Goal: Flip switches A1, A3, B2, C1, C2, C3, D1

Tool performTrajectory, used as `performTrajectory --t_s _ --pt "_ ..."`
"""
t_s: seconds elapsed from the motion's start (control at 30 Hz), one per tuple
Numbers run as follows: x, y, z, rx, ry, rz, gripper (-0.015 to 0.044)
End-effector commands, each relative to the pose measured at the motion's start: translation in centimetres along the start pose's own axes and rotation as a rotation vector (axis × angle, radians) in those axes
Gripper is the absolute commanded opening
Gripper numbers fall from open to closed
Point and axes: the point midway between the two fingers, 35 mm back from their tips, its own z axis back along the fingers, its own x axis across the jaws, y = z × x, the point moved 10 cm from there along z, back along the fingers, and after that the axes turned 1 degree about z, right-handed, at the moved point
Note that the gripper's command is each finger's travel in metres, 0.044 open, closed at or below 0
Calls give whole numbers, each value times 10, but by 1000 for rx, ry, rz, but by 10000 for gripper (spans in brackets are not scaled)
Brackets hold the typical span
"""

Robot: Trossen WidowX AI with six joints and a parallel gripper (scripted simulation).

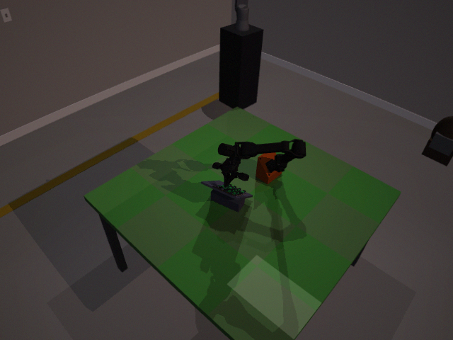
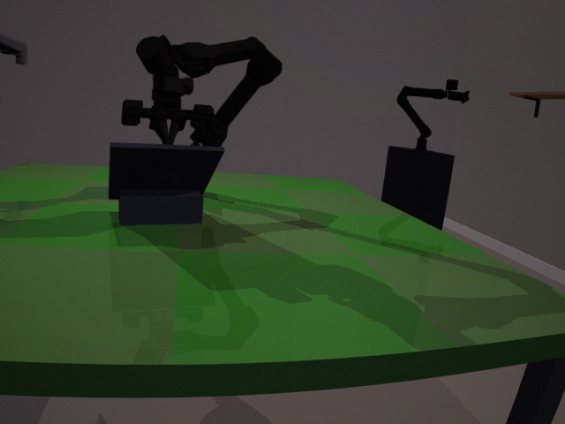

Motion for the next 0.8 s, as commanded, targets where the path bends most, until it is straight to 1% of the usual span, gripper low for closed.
performTrajectory --t_s 0.0,0.77 --pt "0 0 0 2 4 -3 0" --pt "0 0 -3 2 4 -3 0"
